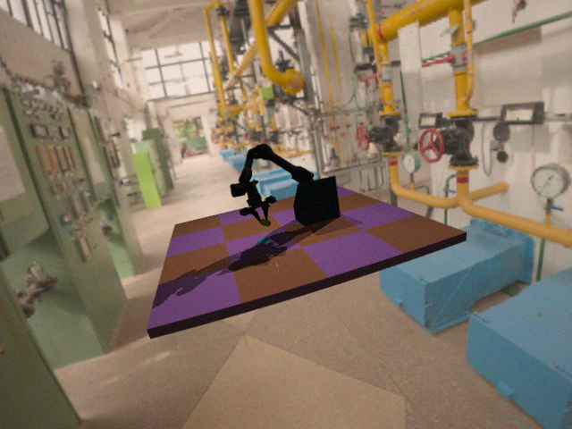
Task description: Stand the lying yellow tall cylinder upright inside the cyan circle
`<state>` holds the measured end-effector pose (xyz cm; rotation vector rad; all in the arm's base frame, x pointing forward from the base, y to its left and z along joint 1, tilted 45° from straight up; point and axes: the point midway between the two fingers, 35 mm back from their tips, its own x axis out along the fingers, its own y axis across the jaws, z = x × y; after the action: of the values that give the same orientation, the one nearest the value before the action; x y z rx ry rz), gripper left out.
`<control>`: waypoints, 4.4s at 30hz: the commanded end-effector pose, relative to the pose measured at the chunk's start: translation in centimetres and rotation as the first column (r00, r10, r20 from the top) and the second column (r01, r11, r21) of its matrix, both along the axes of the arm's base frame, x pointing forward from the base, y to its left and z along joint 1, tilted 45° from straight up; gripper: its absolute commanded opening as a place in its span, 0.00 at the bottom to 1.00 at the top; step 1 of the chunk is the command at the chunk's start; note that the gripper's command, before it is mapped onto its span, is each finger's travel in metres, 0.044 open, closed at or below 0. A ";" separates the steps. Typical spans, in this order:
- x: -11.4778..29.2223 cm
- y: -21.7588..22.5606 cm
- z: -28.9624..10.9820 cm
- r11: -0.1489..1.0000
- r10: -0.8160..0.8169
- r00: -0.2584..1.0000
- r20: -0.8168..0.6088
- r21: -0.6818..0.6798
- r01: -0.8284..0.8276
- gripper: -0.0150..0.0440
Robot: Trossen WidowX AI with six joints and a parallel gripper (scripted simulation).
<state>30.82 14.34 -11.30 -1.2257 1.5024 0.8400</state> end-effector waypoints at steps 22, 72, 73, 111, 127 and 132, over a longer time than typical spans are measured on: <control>0.0 -0.1 -0.4 0.981 0.012 1.000 -0.003 0.195 -0.011 0.43; 0.4 -0.4 0.3 0.846 0.066 0.993 0.098 0.522 -0.108 0.43; 0.4 -0.4 0.4 0.842 0.067 0.993 0.102 0.527 -0.111 0.43; 0.4 -0.9 2.5 0.679 0.103 0.957 0.270 0.684 -0.266 0.43; 0.2 -1.2 3.7 0.603 0.111 0.927 0.357 0.717 -0.349 0.43; 0.1 -1.3 4.1 0.580 0.113 0.916 0.386 0.723 -0.376 0.43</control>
<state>31.04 12.99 -7.69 -0.8168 0.5908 1.2567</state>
